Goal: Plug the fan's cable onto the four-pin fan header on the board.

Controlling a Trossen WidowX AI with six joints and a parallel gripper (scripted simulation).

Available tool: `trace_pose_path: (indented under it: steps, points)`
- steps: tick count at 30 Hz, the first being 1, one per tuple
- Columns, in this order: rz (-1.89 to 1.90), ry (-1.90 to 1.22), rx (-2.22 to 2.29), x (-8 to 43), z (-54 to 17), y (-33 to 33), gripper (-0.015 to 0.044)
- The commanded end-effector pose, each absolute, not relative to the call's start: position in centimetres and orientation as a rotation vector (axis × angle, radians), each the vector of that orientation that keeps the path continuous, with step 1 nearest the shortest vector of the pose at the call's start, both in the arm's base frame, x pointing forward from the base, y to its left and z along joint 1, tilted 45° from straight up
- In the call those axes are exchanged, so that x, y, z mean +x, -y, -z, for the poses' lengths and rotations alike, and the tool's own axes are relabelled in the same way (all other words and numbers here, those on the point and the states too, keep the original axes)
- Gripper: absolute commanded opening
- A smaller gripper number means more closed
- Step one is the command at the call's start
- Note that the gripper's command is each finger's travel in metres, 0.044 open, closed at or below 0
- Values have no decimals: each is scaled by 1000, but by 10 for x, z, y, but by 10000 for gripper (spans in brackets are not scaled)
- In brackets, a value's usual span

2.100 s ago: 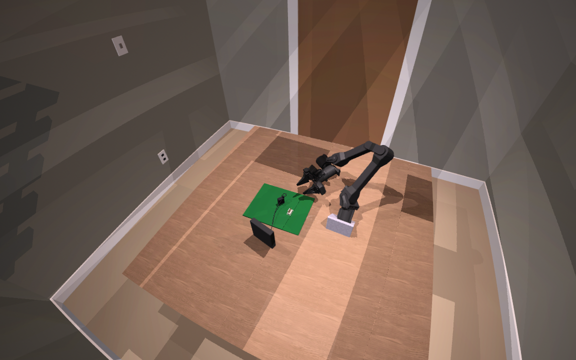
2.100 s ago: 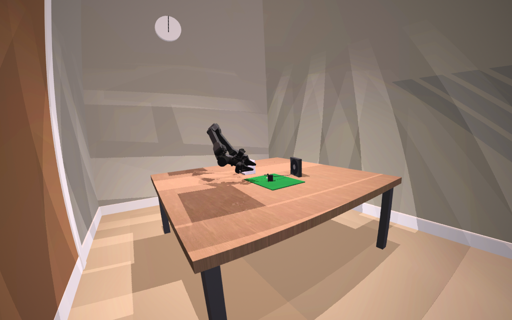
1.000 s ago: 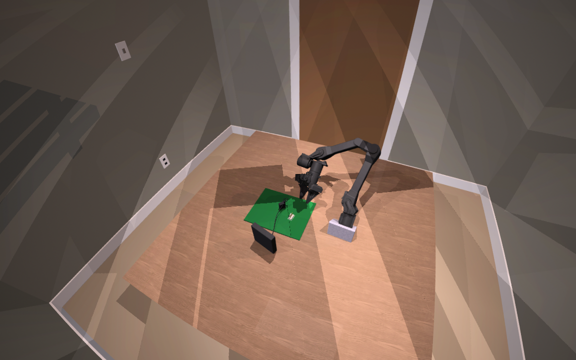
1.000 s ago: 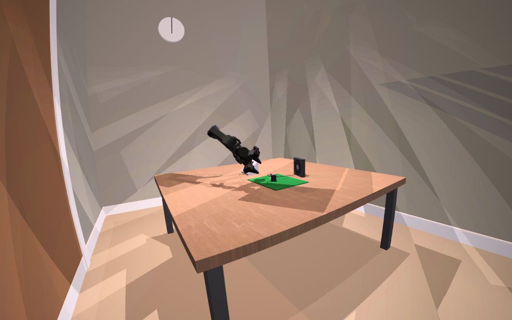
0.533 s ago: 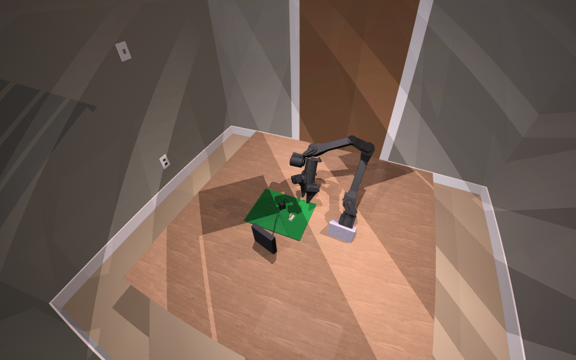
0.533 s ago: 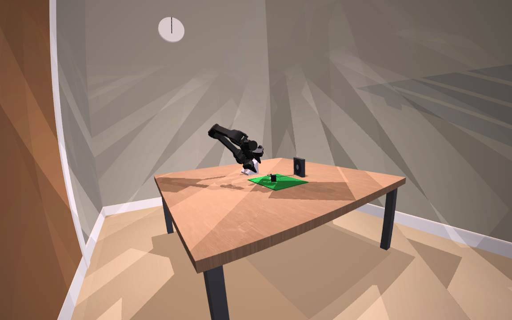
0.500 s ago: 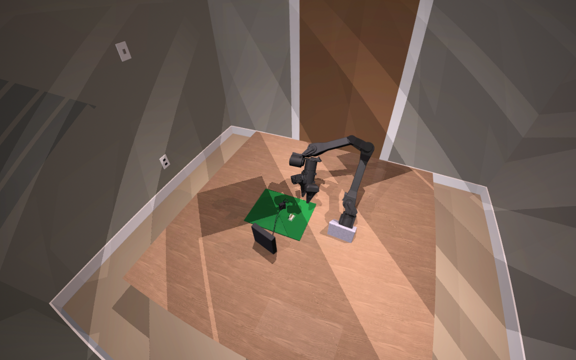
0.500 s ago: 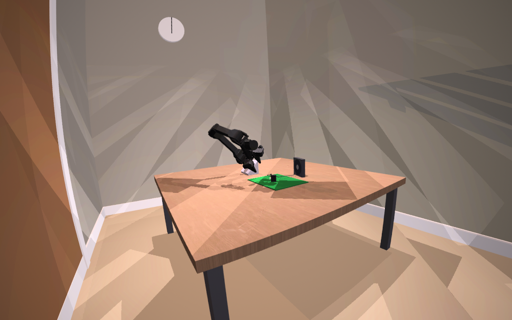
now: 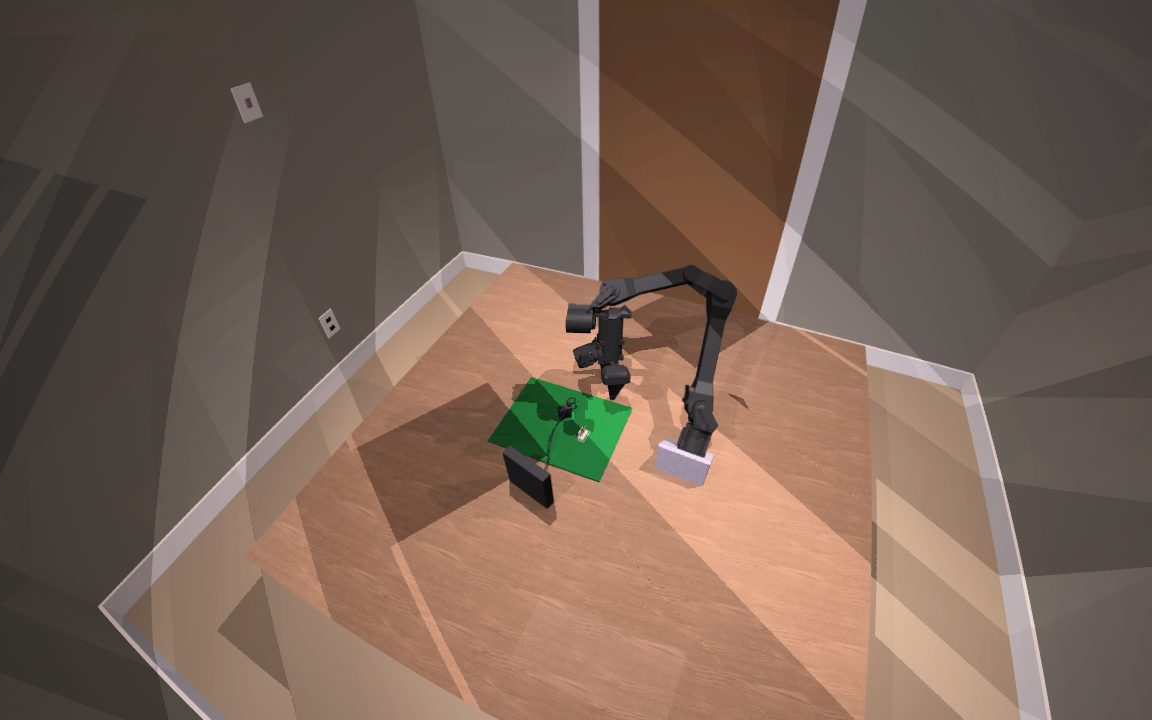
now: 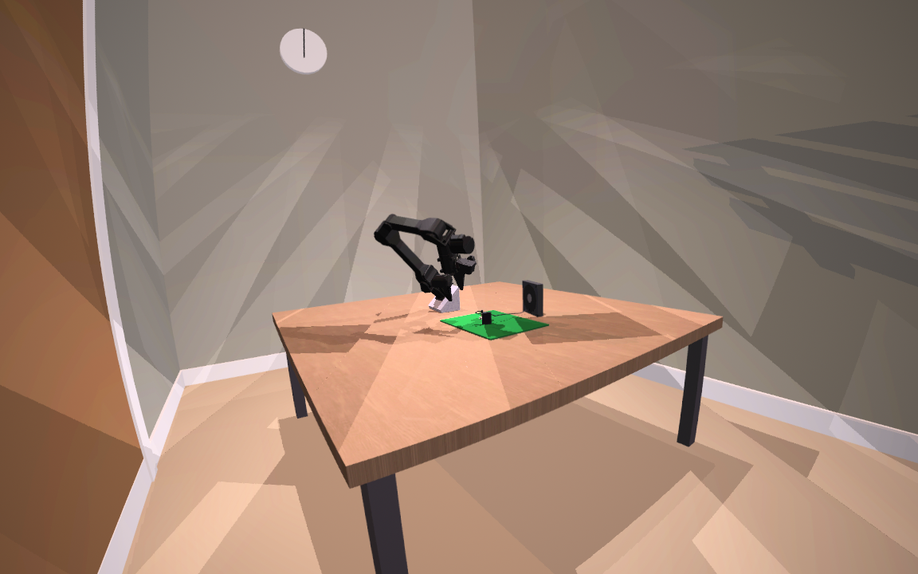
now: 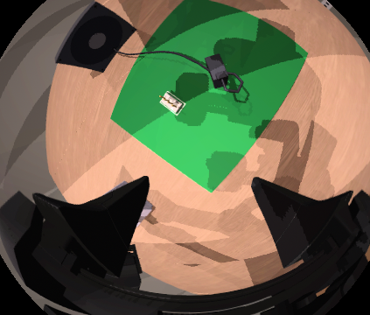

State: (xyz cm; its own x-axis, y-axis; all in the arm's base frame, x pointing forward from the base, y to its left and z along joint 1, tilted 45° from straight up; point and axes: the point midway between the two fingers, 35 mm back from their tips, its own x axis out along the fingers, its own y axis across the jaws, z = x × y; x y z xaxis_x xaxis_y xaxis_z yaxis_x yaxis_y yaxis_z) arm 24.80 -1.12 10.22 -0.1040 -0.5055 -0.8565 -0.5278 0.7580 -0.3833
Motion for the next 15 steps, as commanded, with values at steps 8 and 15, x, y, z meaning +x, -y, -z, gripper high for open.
trace_pose_path:
  steps: [8, 15]
  points:
    - [192, -1674, -1011, 266, -124, -7, 440]
    - [161, -1694, -989, 262, -120, -4, 440]
